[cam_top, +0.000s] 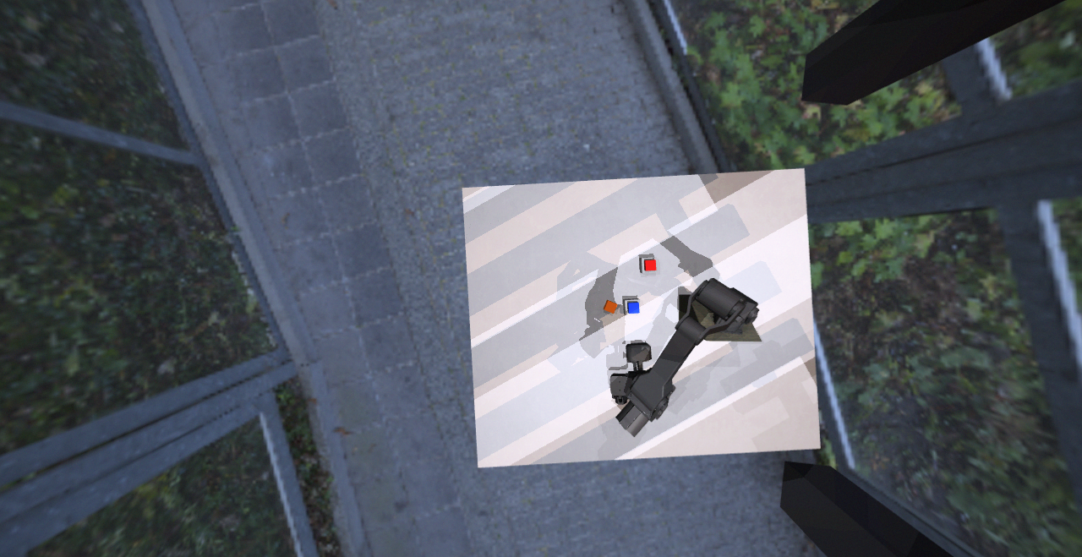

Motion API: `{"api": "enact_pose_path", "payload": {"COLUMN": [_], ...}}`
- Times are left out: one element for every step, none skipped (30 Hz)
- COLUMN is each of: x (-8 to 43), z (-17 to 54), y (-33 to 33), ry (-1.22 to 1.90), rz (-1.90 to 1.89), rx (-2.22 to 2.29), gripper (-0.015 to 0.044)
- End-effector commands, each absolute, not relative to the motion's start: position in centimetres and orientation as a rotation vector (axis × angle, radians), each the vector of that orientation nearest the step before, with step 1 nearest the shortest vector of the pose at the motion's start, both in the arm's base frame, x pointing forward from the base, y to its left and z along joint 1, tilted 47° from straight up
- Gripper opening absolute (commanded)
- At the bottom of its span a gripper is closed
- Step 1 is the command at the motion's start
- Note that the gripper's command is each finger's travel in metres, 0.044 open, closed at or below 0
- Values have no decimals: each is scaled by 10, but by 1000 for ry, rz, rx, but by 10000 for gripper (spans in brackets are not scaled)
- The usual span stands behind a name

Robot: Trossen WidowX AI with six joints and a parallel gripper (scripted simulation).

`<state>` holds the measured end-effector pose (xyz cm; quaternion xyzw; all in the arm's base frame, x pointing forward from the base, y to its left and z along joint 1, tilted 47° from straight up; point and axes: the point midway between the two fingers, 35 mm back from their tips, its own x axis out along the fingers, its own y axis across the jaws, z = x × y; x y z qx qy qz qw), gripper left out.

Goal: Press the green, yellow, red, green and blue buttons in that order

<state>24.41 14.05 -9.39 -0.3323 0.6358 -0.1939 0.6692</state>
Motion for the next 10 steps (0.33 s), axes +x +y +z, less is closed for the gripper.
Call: {"api": "enact_pose_path", "payload": {"x": [219,212,207,206,206,206,206,206,206,206], "z": [-127,-135,-140,-141,-141,-141,-141,-141,-141,-141], "y": [181,189,194,196,196,196,196,196,196,196], "ry": [1434,1432,1430,1429,1429,1429,1429,1429,1429,1429], "rz": [-458,-466,-471,-472,-472,-472,-472,-472,-472,-472], "rx": [-760,-763,-764,-765,-765,-765,-765,-765,-765,-765], "gripper": [400,400,400,400,400,400,400,400,400,400]}}
